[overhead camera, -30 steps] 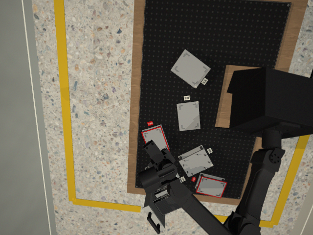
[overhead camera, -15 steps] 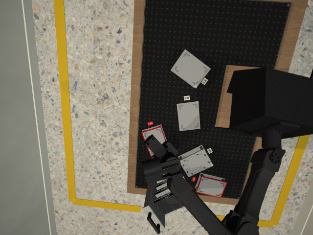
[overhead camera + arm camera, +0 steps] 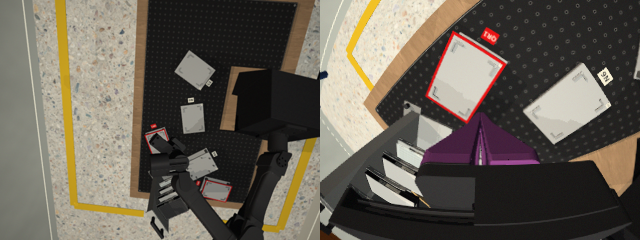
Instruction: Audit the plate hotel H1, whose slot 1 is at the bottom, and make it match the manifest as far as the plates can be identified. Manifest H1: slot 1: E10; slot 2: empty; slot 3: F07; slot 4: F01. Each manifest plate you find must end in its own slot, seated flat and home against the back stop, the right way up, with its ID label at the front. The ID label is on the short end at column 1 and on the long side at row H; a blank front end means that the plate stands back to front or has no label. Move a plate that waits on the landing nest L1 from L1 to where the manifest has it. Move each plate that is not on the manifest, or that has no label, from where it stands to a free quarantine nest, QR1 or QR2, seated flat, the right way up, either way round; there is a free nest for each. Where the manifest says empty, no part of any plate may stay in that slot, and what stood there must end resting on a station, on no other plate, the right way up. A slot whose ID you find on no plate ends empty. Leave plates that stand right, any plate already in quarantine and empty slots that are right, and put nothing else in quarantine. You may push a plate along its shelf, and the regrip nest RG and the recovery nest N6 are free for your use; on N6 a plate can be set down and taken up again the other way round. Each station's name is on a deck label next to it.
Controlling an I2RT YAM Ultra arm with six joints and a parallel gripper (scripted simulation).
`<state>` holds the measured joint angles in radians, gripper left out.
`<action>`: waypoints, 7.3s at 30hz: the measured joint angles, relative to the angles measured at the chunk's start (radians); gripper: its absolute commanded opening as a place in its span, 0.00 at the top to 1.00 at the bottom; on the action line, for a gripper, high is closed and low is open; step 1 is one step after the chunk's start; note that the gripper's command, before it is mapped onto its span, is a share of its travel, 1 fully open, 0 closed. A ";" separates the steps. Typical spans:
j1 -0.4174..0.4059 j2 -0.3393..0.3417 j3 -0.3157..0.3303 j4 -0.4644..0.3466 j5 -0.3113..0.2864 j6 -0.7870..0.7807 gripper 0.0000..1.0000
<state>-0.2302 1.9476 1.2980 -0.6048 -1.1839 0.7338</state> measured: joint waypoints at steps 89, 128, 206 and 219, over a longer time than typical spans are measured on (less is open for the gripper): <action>-0.180 0.026 -0.107 -0.642 0.238 -1.439 1.00; -0.127 -0.605 -0.640 0.004 -0.078 -0.996 1.00; -0.136 -0.255 -1.178 2.169 -0.131 0.066 1.00; -0.089 -0.516 -1.209 2.143 -0.074 0.093 1.00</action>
<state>-0.3187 1.4319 0.0887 1.5383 -1.2579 0.8268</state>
